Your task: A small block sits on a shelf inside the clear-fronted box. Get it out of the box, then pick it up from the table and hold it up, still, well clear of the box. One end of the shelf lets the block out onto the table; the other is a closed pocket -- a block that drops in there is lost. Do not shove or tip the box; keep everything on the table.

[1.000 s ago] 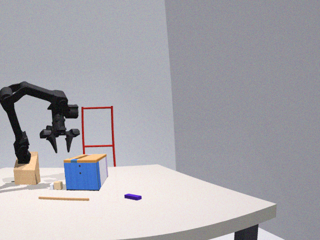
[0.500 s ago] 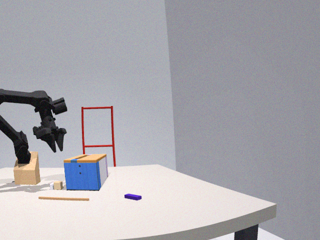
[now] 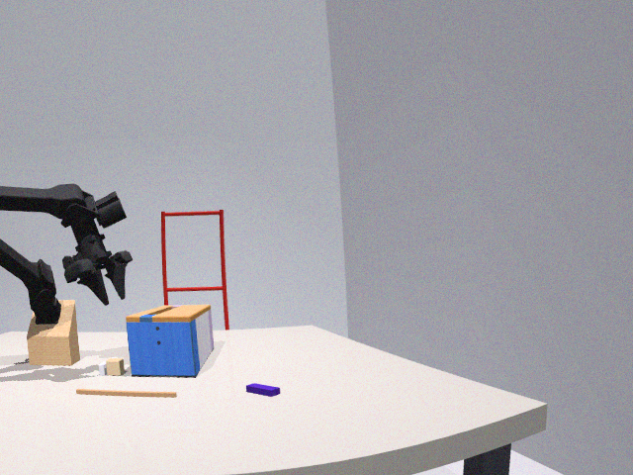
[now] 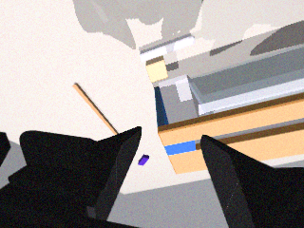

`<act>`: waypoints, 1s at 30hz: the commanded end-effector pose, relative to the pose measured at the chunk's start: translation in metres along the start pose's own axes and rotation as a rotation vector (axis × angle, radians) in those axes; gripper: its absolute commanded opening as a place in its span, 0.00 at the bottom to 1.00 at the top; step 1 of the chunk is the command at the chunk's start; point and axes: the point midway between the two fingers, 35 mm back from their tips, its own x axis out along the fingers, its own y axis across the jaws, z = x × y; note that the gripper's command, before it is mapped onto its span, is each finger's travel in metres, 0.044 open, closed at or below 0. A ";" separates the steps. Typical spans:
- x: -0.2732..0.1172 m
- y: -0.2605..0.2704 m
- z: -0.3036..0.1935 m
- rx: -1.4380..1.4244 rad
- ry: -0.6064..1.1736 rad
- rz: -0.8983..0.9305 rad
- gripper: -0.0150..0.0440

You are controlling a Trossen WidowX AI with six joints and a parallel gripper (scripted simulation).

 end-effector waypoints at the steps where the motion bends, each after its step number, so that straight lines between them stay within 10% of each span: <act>1: 0.005 -0.001 -0.001 0.378 -0.006 -0.017 0.74; 17: 0.028 0.003 -0.017 2.220 -0.079 -0.051 0.74; 30: 0.037 0.006 -0.025 3.166 -0.146 -0.067 0.74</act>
